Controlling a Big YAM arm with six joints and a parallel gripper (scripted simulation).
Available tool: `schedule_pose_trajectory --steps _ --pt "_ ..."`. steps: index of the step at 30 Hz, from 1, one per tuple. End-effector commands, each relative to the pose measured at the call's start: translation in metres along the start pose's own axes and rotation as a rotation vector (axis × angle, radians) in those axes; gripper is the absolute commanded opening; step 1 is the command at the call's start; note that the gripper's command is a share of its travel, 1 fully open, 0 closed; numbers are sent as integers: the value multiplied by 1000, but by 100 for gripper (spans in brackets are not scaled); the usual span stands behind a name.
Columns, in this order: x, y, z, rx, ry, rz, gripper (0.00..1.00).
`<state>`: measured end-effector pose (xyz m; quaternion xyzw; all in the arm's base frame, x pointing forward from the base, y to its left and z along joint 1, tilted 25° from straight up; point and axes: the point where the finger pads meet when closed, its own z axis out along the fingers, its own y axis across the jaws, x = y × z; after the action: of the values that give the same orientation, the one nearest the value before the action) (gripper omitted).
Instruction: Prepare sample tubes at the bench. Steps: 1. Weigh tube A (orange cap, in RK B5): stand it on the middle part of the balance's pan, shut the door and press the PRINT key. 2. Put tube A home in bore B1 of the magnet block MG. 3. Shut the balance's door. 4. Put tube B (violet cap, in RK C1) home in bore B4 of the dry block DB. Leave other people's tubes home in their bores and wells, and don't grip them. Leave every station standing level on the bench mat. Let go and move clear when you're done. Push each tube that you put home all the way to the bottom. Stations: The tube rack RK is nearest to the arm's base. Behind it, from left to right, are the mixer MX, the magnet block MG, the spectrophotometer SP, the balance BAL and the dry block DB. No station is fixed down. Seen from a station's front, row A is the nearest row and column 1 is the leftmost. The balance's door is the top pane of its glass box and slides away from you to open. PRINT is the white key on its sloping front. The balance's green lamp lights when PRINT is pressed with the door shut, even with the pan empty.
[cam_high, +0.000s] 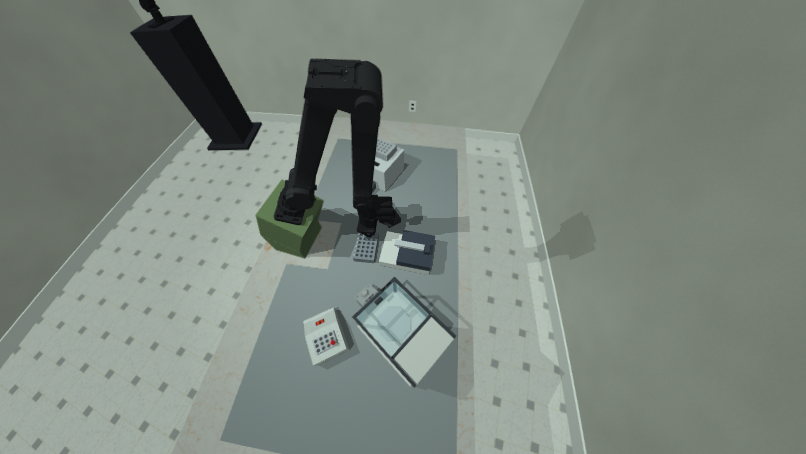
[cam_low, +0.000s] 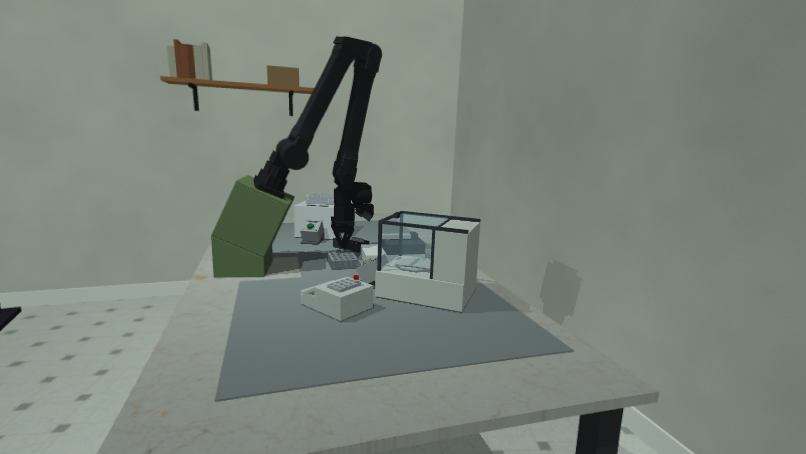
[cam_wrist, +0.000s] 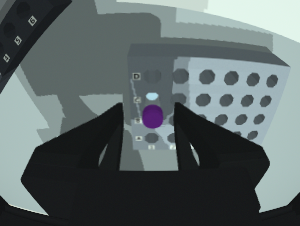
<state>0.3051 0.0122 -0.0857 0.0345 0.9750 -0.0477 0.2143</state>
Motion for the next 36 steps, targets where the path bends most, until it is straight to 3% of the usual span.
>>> schedule_pose_trajectory --steps 1,36 --pt "-1 -3 4 0 -2 4 36" --pt "1 0 3 -2 -1 0 36"
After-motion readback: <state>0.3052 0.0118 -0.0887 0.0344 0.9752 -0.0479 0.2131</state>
